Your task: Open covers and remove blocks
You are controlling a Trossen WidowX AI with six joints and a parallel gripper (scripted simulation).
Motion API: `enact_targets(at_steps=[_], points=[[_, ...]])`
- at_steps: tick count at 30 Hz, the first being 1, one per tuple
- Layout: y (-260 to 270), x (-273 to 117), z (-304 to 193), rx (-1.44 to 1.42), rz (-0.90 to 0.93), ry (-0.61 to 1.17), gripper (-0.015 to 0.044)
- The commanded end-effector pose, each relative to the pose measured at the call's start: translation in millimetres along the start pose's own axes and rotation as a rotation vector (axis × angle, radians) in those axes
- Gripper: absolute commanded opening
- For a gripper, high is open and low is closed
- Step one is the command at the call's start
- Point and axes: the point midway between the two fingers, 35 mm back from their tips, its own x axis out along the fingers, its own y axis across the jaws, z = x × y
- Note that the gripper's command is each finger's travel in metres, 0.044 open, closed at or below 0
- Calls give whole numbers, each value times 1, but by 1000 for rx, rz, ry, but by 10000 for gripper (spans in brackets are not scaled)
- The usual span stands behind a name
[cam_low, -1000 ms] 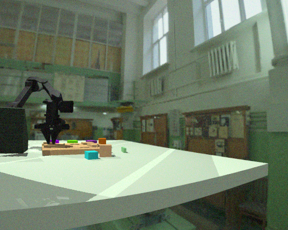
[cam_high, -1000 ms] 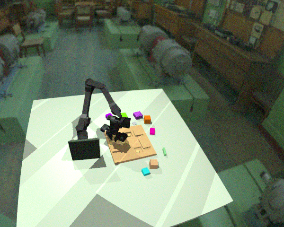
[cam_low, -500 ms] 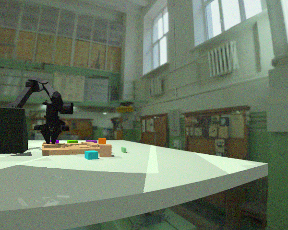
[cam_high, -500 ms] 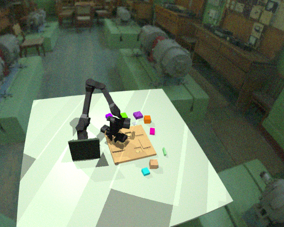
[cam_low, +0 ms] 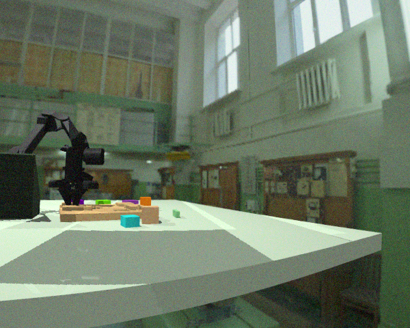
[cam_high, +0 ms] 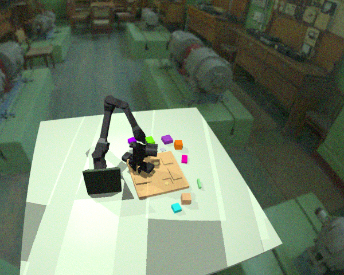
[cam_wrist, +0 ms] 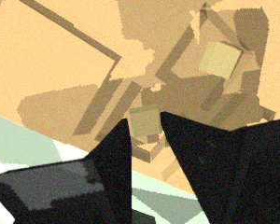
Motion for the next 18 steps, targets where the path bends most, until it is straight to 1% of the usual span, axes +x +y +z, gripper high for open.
enact_targets(at_steps=[1,4,18], points=[[0,0,0,-1,-1,0,97],[0,0,0,-1,-1,0,80],[-1,-12,0,1,-2,1,80]])
